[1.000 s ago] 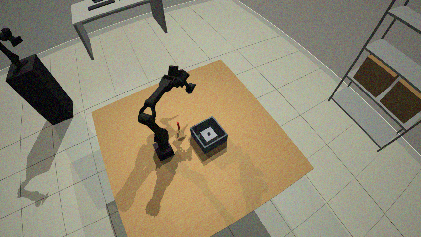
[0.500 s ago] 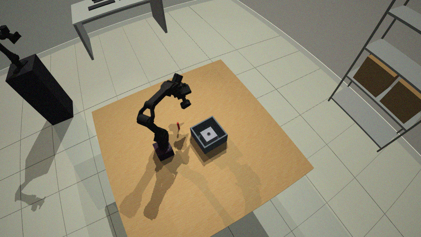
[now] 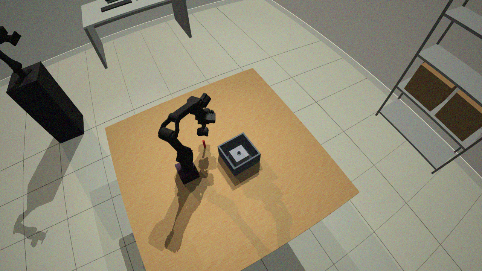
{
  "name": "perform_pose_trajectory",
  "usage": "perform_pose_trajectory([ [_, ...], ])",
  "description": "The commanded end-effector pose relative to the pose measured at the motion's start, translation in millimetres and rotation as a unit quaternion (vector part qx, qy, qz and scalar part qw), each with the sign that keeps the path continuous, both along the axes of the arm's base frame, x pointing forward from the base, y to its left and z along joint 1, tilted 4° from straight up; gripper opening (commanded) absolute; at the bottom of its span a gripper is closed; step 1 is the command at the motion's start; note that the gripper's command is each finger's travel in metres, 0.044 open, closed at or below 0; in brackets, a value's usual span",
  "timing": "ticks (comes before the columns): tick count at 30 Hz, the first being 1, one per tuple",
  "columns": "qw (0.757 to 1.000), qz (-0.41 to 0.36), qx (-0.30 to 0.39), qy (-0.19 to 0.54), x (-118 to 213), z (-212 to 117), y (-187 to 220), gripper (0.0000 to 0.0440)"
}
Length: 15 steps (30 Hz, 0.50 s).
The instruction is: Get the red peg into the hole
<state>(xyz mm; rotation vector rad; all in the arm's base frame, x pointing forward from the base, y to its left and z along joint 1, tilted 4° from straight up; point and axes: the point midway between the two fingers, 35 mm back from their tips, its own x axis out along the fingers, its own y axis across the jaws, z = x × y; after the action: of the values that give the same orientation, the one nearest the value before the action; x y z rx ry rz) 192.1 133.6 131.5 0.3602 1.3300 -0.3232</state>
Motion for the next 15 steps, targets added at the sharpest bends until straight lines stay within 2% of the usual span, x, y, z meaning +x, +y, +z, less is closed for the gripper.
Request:
perform_pose_trajectory([
  [1, 0.999, -0.03, -0.016, 0.041, -13.0, -15.1, -4.9, 0.044],
  [8, 0.992, -0.072, -0.038, 0.092, -27.1, -40.7, -7.7, 0.044],
  [15, 0.988, -0.095, -0.046, 0.112, -31.0, -65.3, -5.6, 0.044],
])
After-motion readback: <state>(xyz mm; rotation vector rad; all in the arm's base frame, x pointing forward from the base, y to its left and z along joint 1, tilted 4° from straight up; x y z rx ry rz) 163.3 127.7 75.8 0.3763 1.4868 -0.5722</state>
